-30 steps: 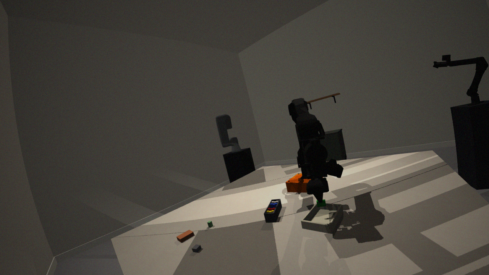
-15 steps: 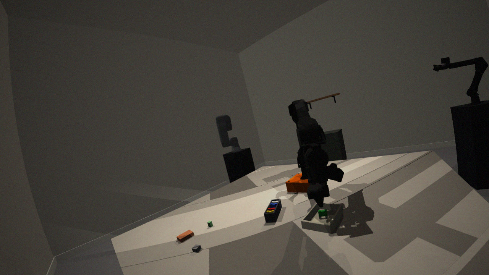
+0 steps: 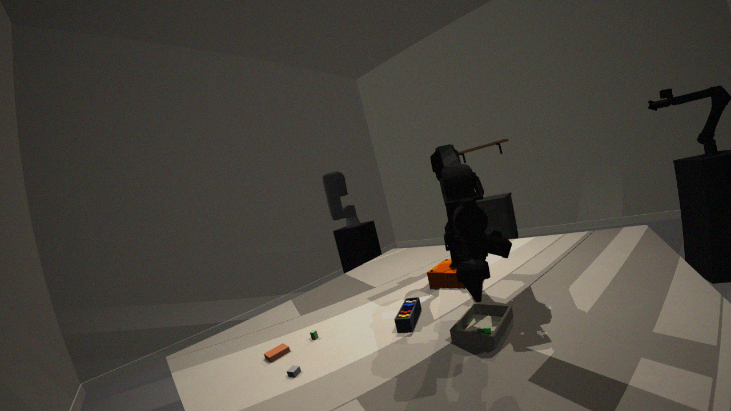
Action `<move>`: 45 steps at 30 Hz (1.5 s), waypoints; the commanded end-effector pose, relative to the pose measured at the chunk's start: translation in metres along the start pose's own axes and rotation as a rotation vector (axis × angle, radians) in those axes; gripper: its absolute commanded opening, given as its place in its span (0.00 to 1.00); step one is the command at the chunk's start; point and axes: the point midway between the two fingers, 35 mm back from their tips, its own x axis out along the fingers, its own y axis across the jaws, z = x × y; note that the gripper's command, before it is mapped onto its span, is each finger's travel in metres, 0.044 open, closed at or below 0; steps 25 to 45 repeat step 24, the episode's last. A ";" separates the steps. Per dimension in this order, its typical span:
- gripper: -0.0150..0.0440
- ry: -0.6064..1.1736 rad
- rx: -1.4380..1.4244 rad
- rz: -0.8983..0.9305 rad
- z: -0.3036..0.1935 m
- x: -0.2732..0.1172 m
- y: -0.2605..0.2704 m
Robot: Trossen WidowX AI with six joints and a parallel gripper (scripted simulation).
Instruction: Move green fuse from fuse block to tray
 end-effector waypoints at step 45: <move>0.81 0.000 0.000 0.000 0.000 -0.004 0.001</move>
